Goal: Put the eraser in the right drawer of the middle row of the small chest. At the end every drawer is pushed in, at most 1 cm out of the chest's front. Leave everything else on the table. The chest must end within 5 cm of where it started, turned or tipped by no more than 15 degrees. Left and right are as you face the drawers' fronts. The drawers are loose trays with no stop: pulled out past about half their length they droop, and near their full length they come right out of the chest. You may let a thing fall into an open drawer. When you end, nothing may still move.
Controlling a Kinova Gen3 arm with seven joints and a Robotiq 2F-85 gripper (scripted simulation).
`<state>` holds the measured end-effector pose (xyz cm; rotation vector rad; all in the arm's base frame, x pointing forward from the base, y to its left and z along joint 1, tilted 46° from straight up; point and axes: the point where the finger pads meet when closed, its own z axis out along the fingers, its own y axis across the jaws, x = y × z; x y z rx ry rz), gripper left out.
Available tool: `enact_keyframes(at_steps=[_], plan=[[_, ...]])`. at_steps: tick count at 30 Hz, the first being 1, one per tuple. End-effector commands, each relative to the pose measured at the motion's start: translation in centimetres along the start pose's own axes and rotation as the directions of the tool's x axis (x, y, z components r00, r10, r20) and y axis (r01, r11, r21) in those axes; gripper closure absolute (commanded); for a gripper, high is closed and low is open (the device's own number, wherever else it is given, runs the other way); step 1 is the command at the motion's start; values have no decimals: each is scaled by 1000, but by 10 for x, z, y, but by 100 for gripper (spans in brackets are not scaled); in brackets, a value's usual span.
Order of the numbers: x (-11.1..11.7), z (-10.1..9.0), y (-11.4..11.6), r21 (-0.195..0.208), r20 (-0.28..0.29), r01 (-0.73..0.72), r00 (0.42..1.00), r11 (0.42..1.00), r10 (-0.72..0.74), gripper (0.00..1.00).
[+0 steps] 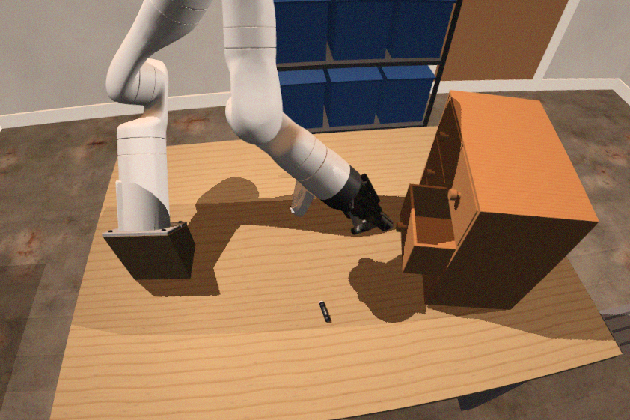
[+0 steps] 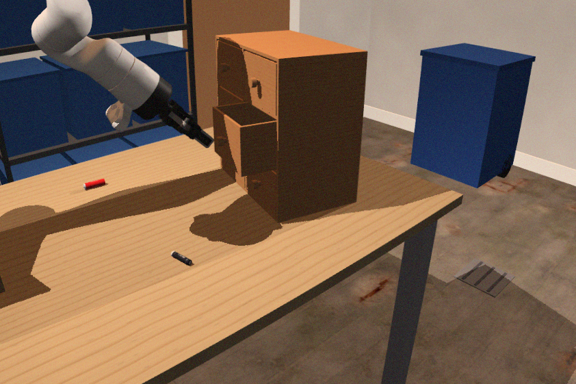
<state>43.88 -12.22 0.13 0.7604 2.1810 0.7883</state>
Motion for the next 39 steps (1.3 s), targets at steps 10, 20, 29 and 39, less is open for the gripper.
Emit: enact_keyframes(at_steps=[10,20,29,39], plan=[[-14,13,1,-1,3,5,1000,1000,-5,100],[-27,25,1,-1,3,5,1000,1000,-5,100],[-35,34,1,-1,3,5,1000,1000,-5,100],[-45,43,1,-1,3,5,1000,1000,-5,100]])
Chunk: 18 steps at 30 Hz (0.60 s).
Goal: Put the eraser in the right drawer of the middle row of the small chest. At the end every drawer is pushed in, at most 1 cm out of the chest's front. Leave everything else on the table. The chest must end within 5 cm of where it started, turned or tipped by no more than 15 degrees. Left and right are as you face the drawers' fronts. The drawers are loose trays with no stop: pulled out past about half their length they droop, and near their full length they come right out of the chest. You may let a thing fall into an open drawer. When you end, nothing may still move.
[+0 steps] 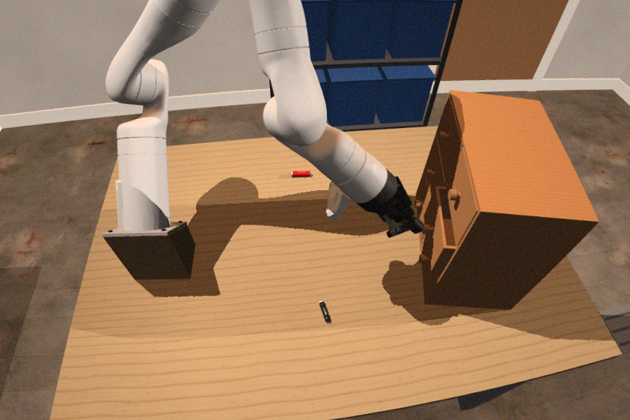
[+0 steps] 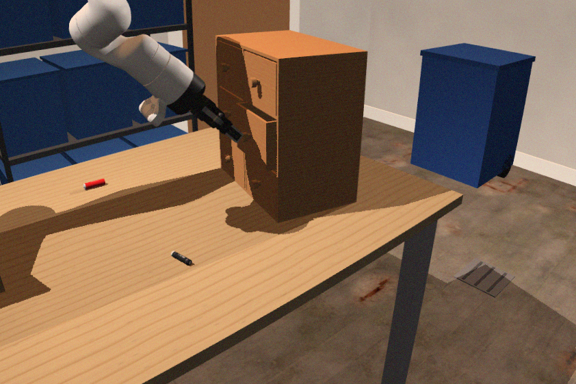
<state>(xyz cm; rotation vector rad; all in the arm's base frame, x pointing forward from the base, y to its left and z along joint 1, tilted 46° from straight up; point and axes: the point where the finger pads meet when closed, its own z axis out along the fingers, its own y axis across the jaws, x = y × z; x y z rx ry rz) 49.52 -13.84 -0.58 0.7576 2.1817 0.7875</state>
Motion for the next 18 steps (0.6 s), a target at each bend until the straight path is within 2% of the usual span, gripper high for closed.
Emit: enact_keyframes(at_steps=[1,18], plan=[[-4,2,0,-1,3,3,1000,1000,-3,100],[-11,10,0,-1,3,3,1000,1000,-3,100]])
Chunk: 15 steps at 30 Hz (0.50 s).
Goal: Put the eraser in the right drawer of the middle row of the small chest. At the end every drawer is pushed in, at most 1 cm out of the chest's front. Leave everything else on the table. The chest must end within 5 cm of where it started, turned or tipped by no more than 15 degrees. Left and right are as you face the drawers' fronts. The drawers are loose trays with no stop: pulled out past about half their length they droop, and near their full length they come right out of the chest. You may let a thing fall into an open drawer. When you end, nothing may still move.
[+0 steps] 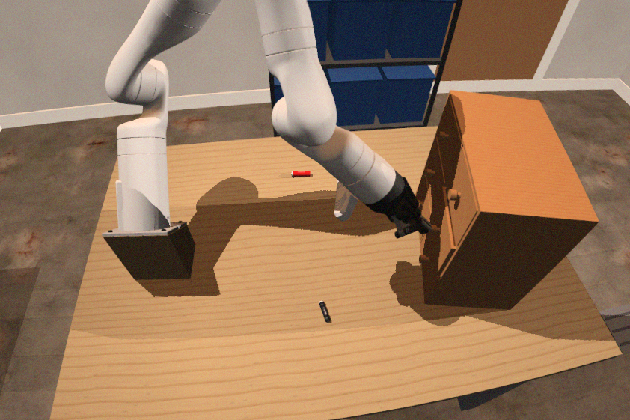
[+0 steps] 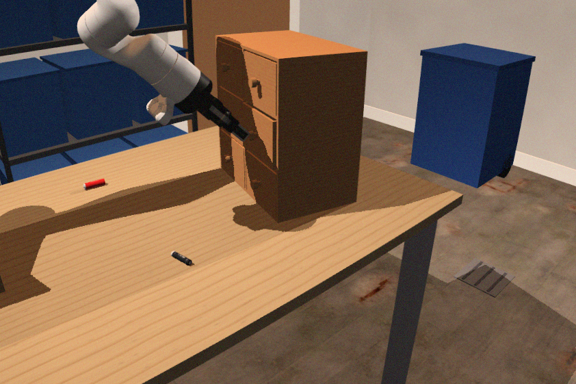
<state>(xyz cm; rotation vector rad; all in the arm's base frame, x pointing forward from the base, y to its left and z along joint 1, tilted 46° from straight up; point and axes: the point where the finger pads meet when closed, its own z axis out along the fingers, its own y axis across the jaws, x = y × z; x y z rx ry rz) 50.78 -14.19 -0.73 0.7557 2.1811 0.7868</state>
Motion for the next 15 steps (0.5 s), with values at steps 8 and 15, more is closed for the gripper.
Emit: enact_keyframes(at_steps=[8,15], plan=[[-3,1,0,0,3,1,1000,1000,-1,100],[-3,1,0,0,3,1,1000,1000,-1,100]])
